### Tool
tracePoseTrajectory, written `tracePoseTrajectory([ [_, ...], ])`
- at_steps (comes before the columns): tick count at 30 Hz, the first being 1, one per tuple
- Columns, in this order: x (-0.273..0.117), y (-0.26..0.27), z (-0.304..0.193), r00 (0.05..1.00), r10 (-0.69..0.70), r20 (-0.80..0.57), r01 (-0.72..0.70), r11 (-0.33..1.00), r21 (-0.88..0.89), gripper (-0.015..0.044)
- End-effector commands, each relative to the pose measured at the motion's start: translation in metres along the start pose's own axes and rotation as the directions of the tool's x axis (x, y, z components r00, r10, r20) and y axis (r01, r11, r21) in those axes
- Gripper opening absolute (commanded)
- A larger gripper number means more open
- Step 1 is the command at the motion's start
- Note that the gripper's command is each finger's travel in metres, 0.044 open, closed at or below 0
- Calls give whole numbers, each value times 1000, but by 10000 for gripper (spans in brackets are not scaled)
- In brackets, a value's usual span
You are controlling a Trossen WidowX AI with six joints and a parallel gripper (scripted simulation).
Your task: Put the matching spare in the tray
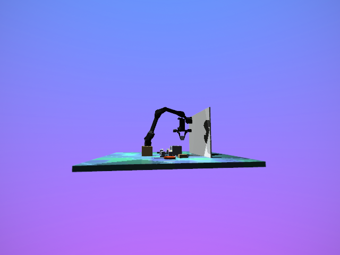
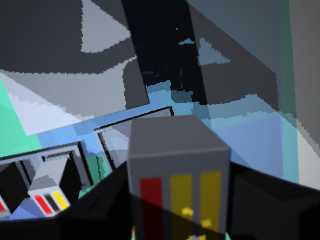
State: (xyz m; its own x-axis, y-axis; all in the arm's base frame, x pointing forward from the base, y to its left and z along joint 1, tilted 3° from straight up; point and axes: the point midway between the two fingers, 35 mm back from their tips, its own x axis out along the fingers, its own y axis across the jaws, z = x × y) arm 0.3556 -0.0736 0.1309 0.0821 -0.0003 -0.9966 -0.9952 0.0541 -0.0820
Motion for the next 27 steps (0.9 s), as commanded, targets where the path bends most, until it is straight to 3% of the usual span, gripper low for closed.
tracePoseTrajectory([
  [1, -1, 0, -20, 1000, -3, 5, 3, 1000, -22, 0],
  [12, -2, 11, -82, 1000, -4, 7, 5, 997, -77, 0],
  [27, 11, 9, -84, 1000, -5, 7, 5, 997, -77, 0],
])
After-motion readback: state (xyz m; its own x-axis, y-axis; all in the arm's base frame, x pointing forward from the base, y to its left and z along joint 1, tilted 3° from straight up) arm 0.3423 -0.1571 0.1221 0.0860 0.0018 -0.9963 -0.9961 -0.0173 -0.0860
